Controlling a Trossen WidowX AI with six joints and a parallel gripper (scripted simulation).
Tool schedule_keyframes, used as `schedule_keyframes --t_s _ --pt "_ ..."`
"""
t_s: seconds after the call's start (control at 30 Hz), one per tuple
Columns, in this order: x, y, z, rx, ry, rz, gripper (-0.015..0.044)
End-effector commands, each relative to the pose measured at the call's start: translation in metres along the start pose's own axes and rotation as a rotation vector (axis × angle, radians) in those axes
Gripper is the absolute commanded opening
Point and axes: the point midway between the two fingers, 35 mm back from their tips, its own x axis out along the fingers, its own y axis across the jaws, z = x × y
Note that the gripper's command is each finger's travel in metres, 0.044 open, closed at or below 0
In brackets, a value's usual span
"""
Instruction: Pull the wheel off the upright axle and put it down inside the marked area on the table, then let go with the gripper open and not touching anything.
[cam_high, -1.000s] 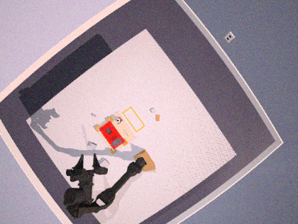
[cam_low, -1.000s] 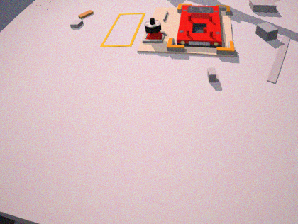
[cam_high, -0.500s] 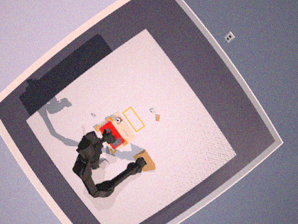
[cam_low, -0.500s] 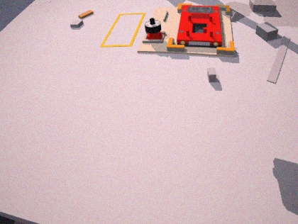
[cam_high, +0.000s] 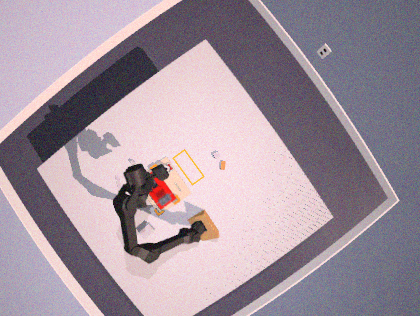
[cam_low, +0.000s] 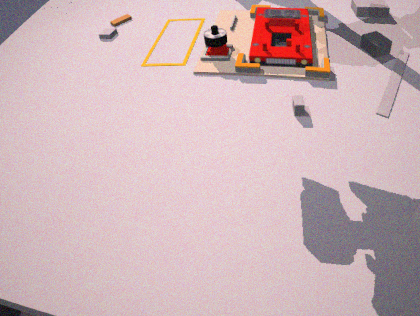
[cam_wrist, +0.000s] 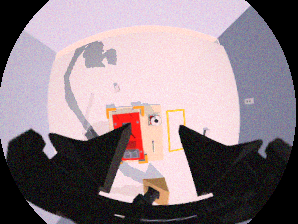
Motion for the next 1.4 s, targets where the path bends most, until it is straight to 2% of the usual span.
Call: schedule_keyframes --t_s 0.0,0.27,0.83,1.37 --pt "0.041 -0.007 -0.009 -0.043 0.119 0.036 0.0300" --pt "0.108 -0.012 -0.034 -0.124 0.325 0.114 0.0300" --pt "0.113 -0.020 -0.041 -0.126 0.330 0.115 0.0300" --pt "0.174 -0.013 -0.060 -0.127 0.329 0.118 0.0300"
